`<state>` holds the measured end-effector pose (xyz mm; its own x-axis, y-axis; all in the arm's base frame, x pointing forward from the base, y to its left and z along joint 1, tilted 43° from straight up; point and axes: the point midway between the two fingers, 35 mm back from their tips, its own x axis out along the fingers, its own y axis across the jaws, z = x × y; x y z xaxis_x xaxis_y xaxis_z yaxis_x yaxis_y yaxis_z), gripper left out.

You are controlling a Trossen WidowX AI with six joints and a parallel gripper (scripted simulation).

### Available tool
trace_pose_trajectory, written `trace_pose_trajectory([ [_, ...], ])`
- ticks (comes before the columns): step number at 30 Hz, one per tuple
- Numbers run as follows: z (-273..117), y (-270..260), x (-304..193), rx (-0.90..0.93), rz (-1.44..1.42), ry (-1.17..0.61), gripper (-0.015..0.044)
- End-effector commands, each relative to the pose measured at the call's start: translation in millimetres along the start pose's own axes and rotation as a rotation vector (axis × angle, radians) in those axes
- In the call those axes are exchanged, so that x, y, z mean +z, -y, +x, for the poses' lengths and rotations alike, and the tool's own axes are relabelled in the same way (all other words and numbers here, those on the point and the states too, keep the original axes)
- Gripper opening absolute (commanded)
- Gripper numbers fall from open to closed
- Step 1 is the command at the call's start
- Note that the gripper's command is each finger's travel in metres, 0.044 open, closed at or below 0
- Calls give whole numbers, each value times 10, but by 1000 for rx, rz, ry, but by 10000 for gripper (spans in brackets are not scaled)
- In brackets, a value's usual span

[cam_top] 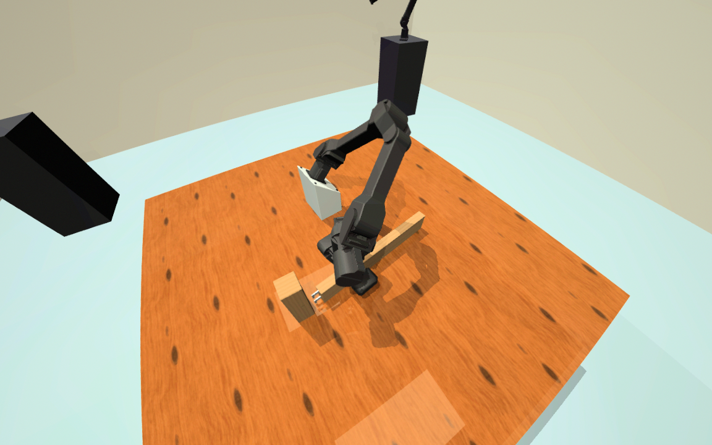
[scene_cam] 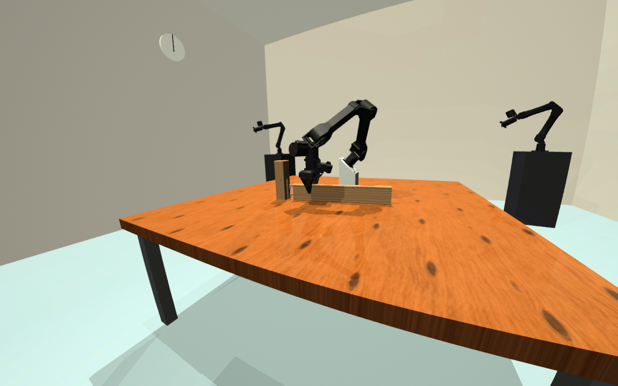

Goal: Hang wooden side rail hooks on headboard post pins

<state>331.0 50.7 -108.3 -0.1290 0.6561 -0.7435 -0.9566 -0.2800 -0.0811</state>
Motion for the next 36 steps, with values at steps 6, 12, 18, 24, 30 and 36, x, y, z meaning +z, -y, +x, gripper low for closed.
trace_pose_trajectory([
  [6, 186, -48, 10, 8, 13, 12, 440],
  [12, 208, -50, 12, 8, 12, 12, 440],
  [18, 208, -50, 12, 8, 12, 12, 309],
  [24, 208, -50, 12, 8, 12, 12, 151],
  [30, 208, -50, 12, 8, 12, 12, 72],
  [36, 208, -50, 12, 8, 12, 12, 0],
])
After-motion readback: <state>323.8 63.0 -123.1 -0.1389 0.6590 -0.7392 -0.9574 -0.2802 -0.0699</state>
